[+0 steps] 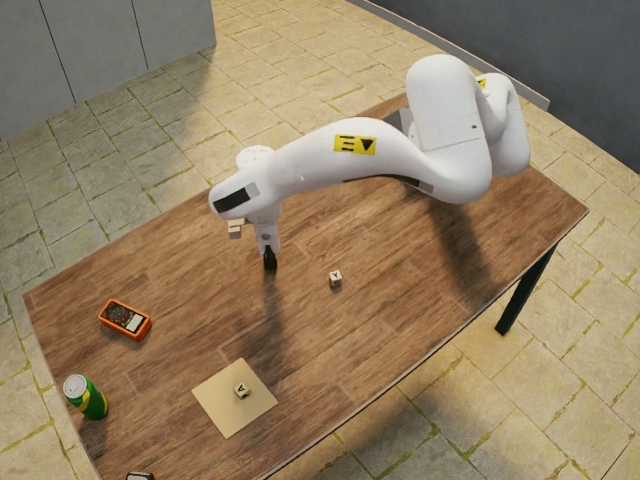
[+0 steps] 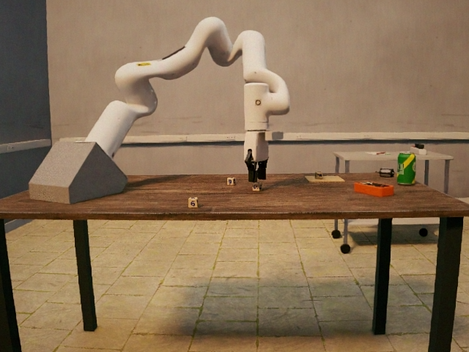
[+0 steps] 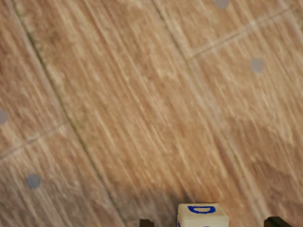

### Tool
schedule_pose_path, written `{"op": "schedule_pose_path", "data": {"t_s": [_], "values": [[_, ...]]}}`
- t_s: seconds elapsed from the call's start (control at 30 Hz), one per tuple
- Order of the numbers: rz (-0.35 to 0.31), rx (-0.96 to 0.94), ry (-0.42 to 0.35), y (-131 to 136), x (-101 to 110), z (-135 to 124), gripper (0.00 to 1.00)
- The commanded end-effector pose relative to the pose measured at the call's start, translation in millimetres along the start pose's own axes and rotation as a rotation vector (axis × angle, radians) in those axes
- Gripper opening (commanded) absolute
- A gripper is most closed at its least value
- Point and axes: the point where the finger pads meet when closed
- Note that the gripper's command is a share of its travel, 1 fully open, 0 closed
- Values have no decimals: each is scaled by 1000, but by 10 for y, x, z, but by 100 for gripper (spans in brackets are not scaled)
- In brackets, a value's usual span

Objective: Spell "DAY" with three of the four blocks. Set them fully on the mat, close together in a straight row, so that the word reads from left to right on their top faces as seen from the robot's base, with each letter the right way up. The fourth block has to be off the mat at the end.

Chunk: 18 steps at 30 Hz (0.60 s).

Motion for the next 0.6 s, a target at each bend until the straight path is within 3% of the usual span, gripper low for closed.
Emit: {"op": "schedule_pose_path", "data": {"t_s": [0.0,0.57], "values": [[0,0,2,-3,7,7,64],[0,0,2,-3,-127,7,64]]}}
Point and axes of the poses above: the point where the finger pads meet when closed, its own x axis back along the fingers, its own y axis across the jaws, z = x × y, and after that the axes turned 5 degrees about -x, right-handed
